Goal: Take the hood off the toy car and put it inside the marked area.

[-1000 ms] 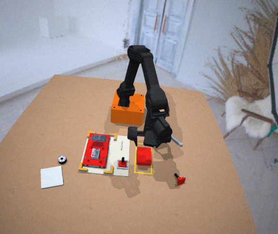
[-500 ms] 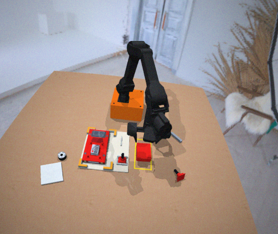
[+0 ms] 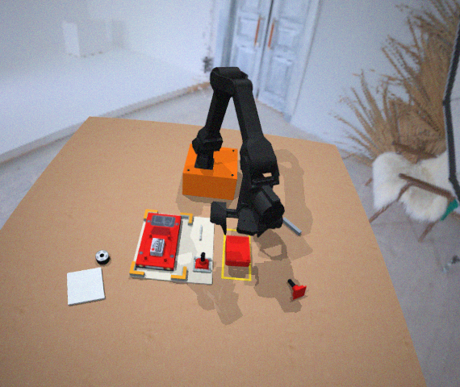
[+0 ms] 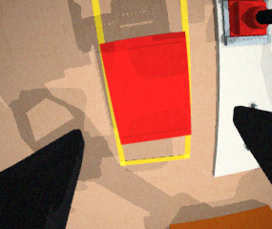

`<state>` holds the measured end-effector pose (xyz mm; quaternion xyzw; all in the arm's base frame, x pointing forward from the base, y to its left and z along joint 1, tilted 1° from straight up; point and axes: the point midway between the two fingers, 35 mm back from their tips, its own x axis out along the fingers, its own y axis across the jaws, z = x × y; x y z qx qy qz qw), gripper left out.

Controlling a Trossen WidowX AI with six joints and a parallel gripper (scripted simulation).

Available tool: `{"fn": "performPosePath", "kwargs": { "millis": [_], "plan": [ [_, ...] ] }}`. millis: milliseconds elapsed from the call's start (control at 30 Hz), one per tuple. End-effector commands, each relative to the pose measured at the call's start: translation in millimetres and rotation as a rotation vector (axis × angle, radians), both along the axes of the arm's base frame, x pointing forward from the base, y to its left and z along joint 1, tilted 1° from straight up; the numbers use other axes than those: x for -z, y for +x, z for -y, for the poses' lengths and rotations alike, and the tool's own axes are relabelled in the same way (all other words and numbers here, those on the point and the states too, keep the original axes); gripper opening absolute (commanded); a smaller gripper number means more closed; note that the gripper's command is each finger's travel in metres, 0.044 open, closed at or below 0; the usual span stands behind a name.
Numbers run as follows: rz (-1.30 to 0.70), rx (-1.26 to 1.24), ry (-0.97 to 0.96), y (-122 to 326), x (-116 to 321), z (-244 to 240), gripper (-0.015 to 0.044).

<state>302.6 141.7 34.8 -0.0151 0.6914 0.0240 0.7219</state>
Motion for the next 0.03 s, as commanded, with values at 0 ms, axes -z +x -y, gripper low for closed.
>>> {"fn": "performPosePath", "kwargs": {
  "millis": [0],
  "plan": [
    [-0.001, 0.001, -0.001, -0.4, -0.1, 0.2, 0.0440]
  ]
}}
